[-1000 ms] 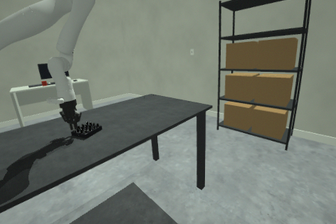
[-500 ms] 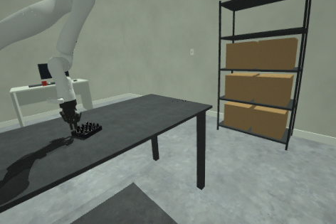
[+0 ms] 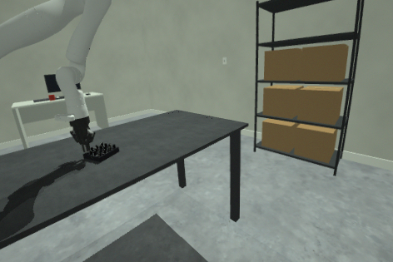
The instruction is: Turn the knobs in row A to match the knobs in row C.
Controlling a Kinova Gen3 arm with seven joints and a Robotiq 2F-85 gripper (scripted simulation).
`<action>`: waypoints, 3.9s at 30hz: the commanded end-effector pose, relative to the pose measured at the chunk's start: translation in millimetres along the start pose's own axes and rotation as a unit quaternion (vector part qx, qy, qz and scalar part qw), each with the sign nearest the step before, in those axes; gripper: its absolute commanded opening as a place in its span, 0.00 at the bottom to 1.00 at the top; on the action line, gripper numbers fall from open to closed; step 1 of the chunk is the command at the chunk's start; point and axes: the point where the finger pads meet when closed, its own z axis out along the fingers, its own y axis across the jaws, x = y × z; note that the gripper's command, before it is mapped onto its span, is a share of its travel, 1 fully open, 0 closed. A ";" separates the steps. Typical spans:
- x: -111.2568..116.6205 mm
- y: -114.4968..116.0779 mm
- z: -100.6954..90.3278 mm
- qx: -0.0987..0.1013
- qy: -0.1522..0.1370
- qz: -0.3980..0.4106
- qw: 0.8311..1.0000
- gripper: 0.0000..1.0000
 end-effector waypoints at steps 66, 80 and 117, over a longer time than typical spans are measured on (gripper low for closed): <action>-2.5 -1.1 0.5 0.002 -0.002 -0.169 0.986 0.08; -2.5 -1.2 0.4 0.002 -0.002 -0.338 0.941 0.08; 1.4 0.0 1.4 -0.001 0.002 -0.642 0.767 0.08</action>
